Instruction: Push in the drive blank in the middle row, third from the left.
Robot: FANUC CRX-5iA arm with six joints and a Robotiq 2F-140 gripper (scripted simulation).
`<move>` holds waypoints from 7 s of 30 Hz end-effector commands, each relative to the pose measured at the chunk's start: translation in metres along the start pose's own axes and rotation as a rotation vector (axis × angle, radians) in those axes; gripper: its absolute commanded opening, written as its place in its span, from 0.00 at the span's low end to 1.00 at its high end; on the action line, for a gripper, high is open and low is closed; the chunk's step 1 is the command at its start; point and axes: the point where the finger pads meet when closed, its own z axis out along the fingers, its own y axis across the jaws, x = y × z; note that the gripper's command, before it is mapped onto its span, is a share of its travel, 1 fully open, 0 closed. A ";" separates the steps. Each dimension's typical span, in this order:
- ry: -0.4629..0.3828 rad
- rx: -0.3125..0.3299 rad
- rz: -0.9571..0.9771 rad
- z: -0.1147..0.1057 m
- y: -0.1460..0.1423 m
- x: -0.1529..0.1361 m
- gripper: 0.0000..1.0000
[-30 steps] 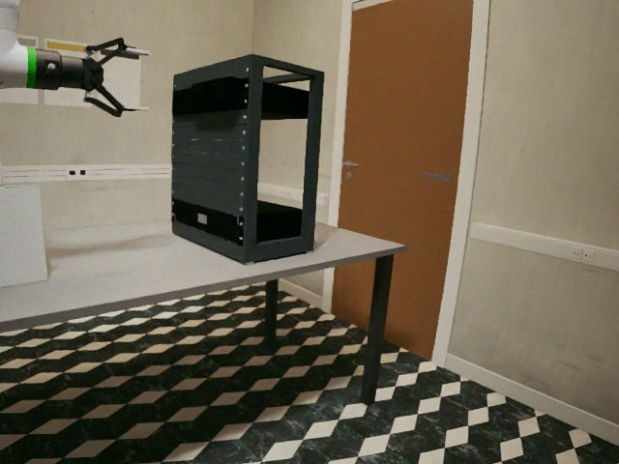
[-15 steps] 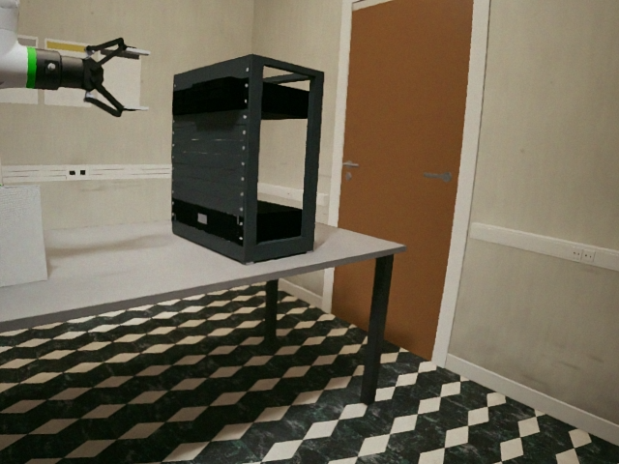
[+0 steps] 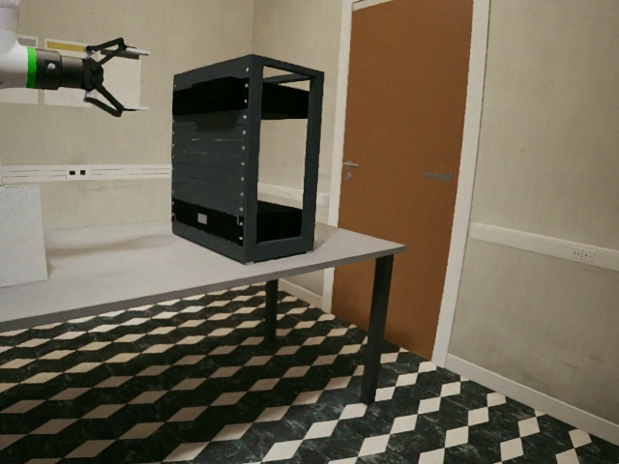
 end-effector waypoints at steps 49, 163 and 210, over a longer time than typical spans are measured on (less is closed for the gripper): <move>0.002 0.000 -0.001 0.144 -0.013 -0.071 1.00; 0.002 0.000 -0.001 0.151 -0.014 -0.074 0.10; 0.002 0.000 -0.001 0.127 -0.014 0.028 0.10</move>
